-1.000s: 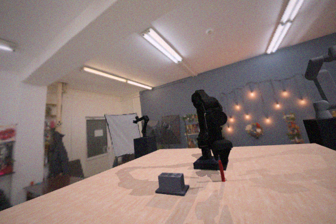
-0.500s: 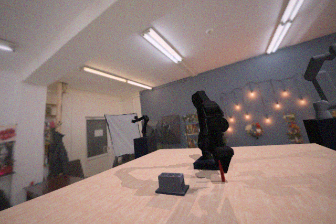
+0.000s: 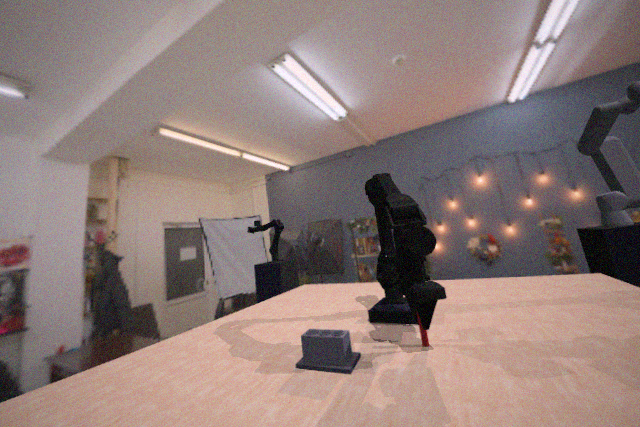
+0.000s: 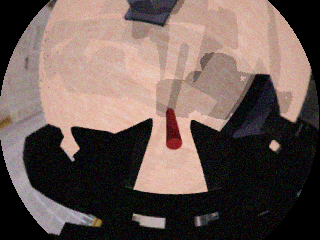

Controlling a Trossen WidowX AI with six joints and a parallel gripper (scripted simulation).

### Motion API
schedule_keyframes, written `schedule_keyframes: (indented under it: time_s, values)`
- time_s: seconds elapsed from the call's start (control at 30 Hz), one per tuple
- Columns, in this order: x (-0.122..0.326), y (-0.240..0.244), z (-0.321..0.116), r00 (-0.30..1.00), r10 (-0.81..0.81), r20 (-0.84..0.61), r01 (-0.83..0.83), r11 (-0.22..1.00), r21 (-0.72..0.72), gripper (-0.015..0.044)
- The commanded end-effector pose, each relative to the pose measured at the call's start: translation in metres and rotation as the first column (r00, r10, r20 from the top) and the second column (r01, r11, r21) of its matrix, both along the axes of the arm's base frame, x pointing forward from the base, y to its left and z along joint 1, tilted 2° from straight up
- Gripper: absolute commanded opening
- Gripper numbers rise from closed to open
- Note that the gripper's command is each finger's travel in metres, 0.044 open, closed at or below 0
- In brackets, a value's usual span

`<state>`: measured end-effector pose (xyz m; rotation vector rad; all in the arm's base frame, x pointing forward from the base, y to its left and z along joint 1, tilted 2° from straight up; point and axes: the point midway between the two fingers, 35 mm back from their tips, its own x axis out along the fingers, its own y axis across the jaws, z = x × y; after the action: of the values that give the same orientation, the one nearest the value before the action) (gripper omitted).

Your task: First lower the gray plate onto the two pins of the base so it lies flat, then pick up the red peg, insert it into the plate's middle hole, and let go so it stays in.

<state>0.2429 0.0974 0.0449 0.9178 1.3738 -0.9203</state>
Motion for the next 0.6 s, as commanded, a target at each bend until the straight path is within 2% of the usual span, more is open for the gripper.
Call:
schedule_keyframes:
  time_s: [0.0, 0.1, 0.57]
  values:
    - [-0.0002, 0.0006, -0.0006, 1.0, -0.005, -0.001, 0.005, 1.0, 0.004, 0.0072]
    - [-0.0002, 0.0006, -0.0006, 1.0, -0.005, -0.001, 0.005, 1.0, 0.004, 0.0]
    - [-0.0002, 0.0006, -0.0006, 1.0, -0.005, -0.001, 0.005, 1.0, 0.004, 0.0]
